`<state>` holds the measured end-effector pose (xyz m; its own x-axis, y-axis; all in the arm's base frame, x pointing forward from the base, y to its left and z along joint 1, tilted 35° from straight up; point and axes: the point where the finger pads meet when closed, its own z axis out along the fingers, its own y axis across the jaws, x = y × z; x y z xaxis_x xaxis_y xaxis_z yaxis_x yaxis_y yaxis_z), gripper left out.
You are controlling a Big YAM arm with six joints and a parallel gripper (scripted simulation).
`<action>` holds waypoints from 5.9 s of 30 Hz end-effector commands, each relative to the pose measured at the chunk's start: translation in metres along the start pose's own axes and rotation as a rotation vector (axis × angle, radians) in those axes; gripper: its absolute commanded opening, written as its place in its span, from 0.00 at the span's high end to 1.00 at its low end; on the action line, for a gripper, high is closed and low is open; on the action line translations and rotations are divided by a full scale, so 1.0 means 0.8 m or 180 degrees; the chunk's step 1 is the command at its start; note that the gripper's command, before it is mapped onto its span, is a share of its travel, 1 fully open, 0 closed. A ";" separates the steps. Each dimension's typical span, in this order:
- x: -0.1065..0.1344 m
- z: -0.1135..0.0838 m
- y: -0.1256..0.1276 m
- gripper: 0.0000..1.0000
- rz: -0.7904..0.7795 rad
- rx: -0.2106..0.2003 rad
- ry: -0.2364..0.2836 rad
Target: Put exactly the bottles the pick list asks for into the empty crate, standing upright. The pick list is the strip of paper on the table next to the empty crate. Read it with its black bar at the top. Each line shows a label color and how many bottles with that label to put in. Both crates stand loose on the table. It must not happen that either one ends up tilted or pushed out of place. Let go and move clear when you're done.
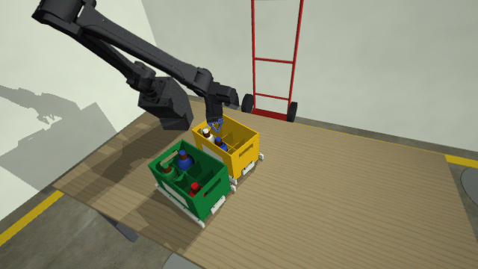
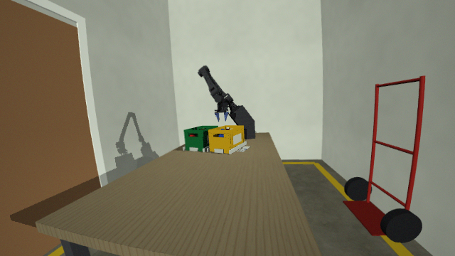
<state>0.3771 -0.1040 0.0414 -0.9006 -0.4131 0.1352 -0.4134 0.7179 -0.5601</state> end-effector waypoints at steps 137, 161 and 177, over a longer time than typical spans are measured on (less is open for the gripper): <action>-0.132 -0.132 0.316 0.39 0.0027 -0.0023 -0.0073; -0.175 -0.170 0.420 0.39 0.0086 -0.0046 -0.0039; -0.172 -0.168 0.469 0.39 0.0042 0.0027 0.0105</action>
<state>0.3264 0.3112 -0.0700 -0.8967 -0.4225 0.1320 -0.4200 0.7179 -0.5551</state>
